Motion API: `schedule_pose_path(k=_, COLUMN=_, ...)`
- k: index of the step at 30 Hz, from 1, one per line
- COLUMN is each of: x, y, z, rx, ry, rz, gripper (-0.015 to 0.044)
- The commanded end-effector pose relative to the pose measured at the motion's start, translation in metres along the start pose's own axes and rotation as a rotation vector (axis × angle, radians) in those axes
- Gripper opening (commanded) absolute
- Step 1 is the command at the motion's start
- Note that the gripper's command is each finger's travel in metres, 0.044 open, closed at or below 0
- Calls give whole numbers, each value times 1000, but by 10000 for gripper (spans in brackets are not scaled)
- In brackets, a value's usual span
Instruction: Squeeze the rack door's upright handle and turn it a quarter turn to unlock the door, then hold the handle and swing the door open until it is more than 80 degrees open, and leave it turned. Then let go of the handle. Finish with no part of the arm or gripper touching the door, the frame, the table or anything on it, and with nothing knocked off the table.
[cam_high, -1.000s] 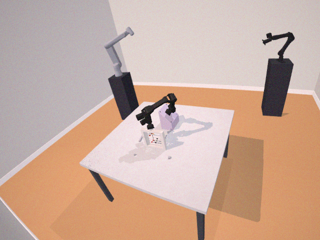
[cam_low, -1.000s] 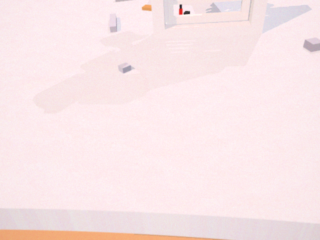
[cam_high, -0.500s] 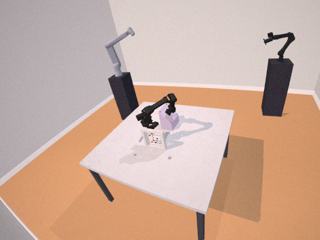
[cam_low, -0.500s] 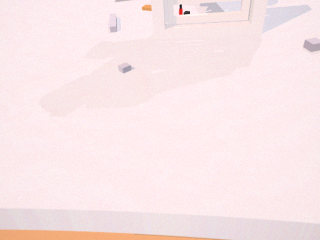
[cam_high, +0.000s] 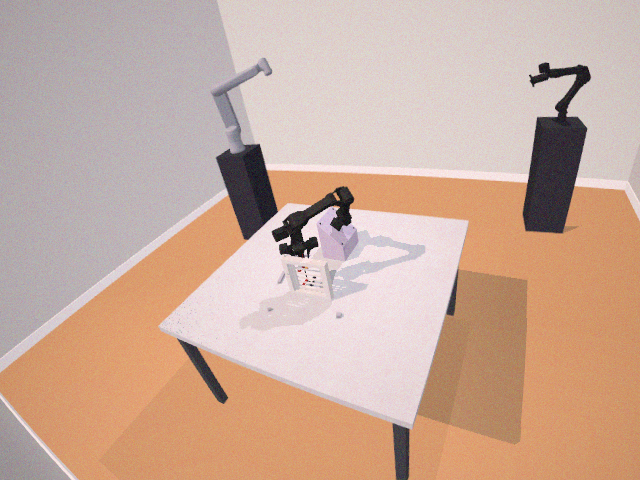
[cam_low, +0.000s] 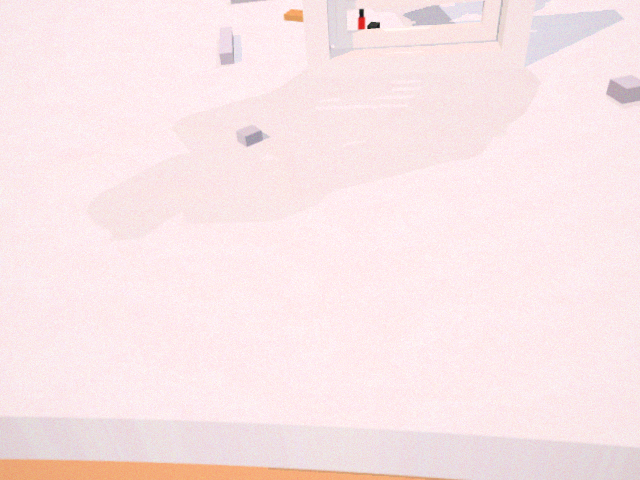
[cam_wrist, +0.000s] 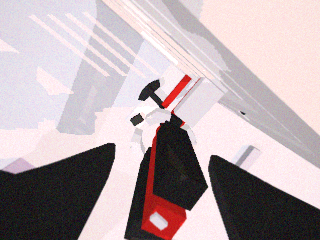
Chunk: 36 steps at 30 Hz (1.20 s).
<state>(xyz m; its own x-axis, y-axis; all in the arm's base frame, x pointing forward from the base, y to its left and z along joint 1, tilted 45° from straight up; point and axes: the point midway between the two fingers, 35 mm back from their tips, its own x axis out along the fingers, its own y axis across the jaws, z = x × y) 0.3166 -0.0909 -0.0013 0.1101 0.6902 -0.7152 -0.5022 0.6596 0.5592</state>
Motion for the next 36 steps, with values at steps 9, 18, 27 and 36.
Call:
schedule_pose_path(k=9, x=0, y=0, z=1, rx=-566, ry=-4, rz=0, gripper=288)
schedule_pose_path(k=18, x=0, y=0, z=1, rx=-1012, ry=-4, rz=-1, gripper=288)
schedule_pose_path(k=27, x=0, y=0, z=1, rx=-1185, ry=-4, rz=-1, gripper=288)
schedule_pose_path(k=36, x=0, y=0, z=1, rx=-1185, ry=-4, rz=-1, gripper=255)
